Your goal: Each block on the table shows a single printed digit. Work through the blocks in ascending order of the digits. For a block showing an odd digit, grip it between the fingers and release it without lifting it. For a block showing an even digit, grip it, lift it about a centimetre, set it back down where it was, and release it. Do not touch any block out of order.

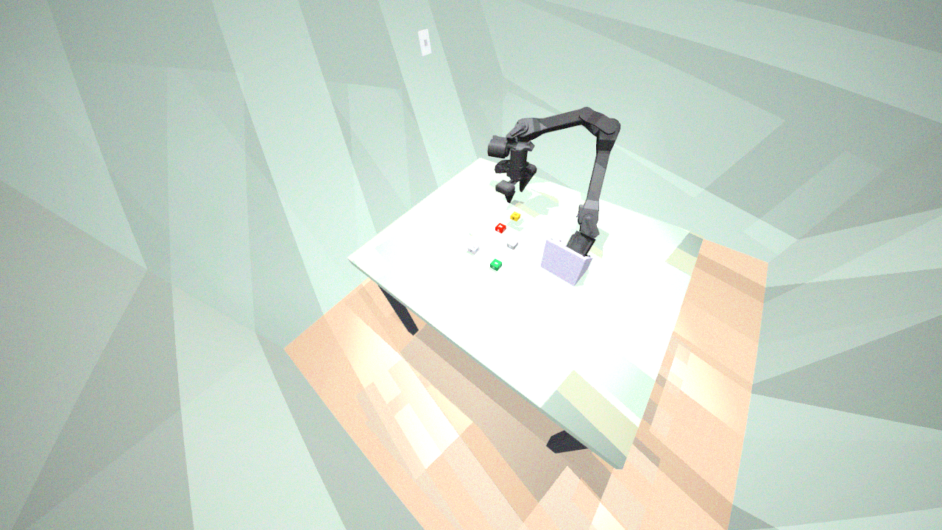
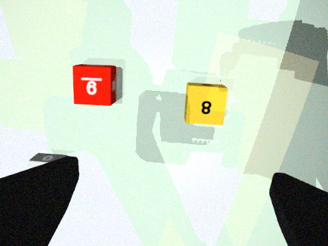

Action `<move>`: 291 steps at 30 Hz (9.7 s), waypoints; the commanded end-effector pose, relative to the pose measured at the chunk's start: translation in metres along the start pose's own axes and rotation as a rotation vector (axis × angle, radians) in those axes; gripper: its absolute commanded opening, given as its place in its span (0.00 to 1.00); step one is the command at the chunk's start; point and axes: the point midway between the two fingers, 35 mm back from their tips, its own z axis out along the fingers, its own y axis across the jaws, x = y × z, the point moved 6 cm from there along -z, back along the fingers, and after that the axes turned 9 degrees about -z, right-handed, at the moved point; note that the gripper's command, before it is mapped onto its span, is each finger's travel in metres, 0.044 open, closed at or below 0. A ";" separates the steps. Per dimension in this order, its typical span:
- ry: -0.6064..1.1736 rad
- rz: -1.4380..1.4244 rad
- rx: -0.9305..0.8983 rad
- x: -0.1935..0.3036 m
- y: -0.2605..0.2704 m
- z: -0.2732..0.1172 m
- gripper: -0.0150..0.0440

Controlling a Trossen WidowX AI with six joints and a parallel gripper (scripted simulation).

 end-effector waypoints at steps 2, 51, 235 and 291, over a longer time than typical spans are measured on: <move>0.009 -0.031 -0.018 0.021 0.078 0.000 0.93; 0.014 -0.027 -0.011 0.042 0.247 0.001 0.93; 0.016 -0.027 0.001 0.055 0.131 0.105 0.46; 0.015 -0.028 -0.004 0.051 0.132 0.061 0.80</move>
